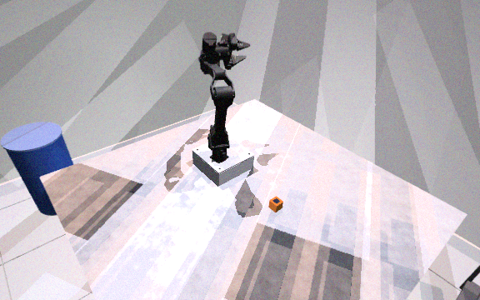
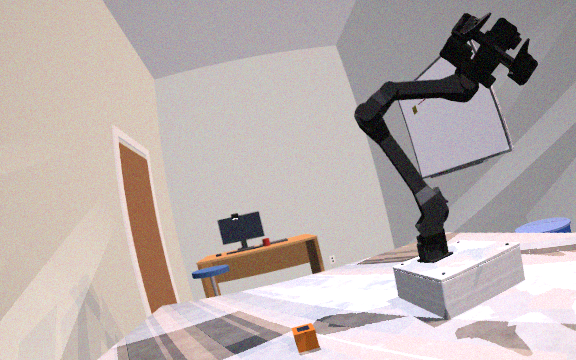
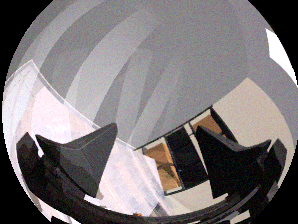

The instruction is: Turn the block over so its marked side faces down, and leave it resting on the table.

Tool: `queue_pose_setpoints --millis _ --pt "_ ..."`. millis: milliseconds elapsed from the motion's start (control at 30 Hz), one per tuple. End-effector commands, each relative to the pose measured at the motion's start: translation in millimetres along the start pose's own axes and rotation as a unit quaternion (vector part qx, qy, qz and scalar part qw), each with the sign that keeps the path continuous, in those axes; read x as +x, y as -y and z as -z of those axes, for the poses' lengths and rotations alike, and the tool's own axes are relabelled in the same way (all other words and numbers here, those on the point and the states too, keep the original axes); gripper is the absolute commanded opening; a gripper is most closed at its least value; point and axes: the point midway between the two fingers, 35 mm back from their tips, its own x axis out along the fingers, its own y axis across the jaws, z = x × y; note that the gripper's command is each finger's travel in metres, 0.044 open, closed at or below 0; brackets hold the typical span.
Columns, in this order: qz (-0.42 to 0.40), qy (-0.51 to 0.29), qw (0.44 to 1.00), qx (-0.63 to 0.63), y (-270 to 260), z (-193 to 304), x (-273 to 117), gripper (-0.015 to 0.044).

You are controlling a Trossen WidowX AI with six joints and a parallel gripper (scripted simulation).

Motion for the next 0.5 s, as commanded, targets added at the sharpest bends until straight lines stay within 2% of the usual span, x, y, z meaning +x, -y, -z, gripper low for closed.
queue_pose_setpoints --millis 0,133,467 --pt "0.001 0.000 1.000 0.000 0 0 1 0.0426" --pt "0.021 -0.004 1.000 0.000 -3 -1 21 0.0440" --pt "0.064 -0.050 0.996 -0.028 -8 32 133 0.0440"
